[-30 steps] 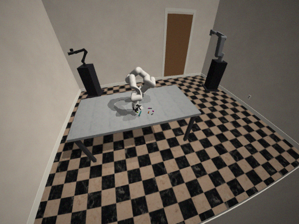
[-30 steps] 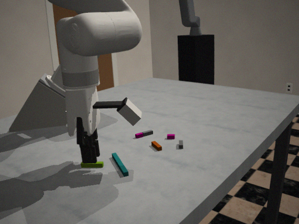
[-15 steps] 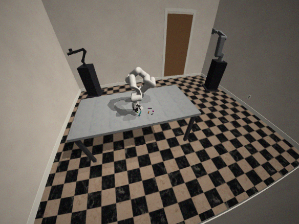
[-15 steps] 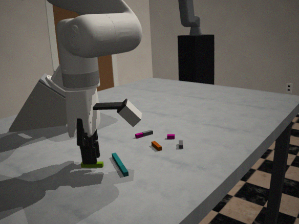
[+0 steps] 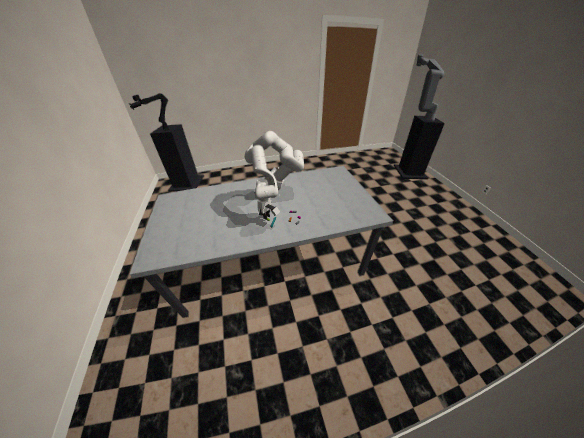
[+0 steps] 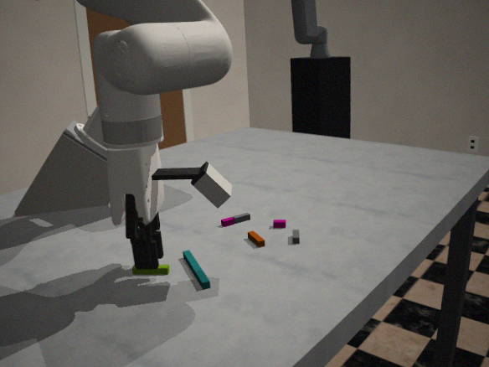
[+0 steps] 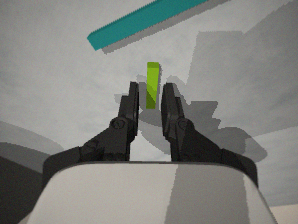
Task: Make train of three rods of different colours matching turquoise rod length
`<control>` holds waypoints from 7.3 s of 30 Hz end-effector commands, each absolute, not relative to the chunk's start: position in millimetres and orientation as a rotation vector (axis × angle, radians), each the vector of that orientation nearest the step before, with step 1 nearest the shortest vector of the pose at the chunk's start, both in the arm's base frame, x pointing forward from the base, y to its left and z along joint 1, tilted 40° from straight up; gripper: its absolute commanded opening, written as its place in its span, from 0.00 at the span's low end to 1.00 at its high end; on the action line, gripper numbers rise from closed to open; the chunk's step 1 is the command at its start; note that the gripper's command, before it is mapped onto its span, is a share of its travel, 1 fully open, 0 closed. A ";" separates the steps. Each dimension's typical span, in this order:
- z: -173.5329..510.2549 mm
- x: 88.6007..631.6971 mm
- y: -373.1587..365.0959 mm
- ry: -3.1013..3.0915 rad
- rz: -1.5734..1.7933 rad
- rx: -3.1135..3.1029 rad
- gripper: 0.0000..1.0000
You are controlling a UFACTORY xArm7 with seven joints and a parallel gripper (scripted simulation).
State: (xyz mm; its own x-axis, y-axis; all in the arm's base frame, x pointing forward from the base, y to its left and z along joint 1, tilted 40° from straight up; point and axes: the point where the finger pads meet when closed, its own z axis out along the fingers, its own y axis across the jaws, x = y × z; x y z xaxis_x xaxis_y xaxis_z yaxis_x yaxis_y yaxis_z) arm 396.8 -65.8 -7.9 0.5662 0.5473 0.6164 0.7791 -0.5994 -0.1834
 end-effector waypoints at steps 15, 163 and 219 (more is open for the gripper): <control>-7.1 397.5 -67.1 -1.068 -0.716 -2.365 0.24; -18.0 402.3 -59.5 -1.068 -0.716 -2.365 0.04; 174.2 354.9 17.3 -1.526 -0.915 -2.168 0.04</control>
